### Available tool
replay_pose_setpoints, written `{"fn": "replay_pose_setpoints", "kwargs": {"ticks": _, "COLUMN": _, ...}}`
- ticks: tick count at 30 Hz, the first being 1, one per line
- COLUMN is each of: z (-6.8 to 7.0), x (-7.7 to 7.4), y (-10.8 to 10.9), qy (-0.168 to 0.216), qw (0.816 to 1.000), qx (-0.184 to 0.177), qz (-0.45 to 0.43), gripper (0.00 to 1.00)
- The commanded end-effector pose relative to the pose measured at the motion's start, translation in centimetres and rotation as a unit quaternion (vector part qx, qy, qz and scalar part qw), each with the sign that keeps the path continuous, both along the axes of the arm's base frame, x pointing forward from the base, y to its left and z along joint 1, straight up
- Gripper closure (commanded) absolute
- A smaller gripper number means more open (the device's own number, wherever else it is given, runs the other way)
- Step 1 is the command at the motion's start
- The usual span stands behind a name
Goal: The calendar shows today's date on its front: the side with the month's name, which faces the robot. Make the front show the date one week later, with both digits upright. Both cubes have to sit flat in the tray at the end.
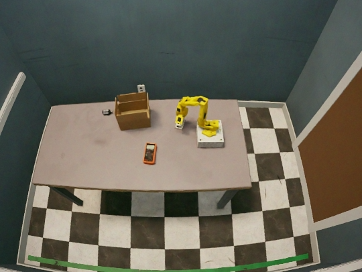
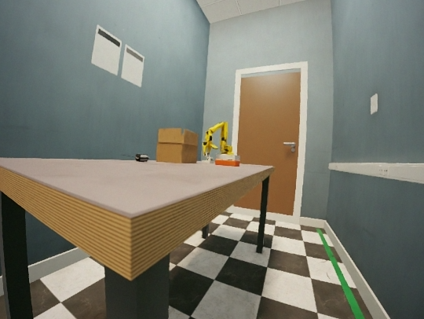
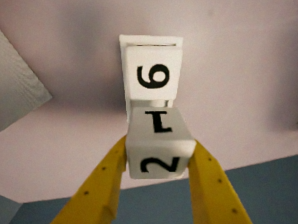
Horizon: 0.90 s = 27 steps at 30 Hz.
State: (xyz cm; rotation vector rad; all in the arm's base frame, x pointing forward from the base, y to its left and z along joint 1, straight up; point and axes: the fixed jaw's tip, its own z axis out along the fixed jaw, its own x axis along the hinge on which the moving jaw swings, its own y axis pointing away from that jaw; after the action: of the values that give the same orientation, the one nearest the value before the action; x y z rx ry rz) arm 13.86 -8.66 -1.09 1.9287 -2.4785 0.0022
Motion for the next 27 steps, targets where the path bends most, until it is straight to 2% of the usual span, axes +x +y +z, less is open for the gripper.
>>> {"fn": "replay_pose_setpoints", "kwargs": {"ticks": 1, "z": -0.50, "x": -0.36, "y": 0.10, "qy": 0.007, "qw": 1.000, "qx": 0.005, "qz": 0.002, "gripper": 1.00}}
{"fn": "replay_pose_setpoints", "kwargs": {"ticks": 27, "z": -1.21, "x": -0.67, "y": 0.30, "qy": 0.007, "qw": 1.000, "qx": 0.005, "qz": 0.002, "gripper": 1.00}}
